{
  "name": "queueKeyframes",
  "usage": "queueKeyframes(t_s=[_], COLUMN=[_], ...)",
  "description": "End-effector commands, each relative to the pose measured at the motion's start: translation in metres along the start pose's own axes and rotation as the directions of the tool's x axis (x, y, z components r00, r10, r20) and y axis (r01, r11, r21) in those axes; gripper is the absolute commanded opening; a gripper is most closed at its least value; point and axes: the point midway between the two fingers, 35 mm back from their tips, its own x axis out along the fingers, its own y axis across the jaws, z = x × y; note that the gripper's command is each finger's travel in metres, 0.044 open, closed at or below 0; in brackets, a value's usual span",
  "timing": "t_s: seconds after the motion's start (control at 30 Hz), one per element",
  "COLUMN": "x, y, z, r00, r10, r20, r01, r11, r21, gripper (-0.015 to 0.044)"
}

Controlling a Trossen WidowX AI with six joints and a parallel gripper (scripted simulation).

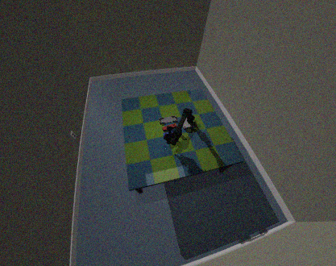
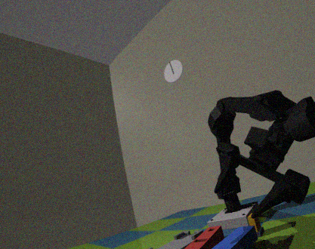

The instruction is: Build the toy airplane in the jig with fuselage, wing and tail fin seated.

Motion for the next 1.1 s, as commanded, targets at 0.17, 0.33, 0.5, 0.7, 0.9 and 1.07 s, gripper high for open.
queueKeyframes(t_s=[0.17, 0.33, 0.5, 0.7, 0.9, 1.07], x=[0.022, 0.02, 0.016, 0.016, 0.018, 0.032], y=[-0.003, -0.017, -0.023, -0.023, -0.029, -0.071], z=[0.001, 0.013, 0.02, 0.02, 0.017, -0.009], r00=[0.911, 0.638, 0.539, 0.539, 0.539, 0.54], r10=[0.247, 0.556, 0.641, 0.641, 0.64, 0.637], r20=[-0.33, -0.532, -0.547, -0.547, -0.547, -0.55], r01=[-0.269, -0.597, -0.677, -0.677, -0.677, -0.675], r11=[0.963, 0.794, 0.716, 0.716, 0.716, 0.718], r21=[-0.022, 0.114, 0.172, 0.172, 0.171, 0.169], gripper=[0.044, 0.044, 0.044, 0.044, 0.044, 0.044])
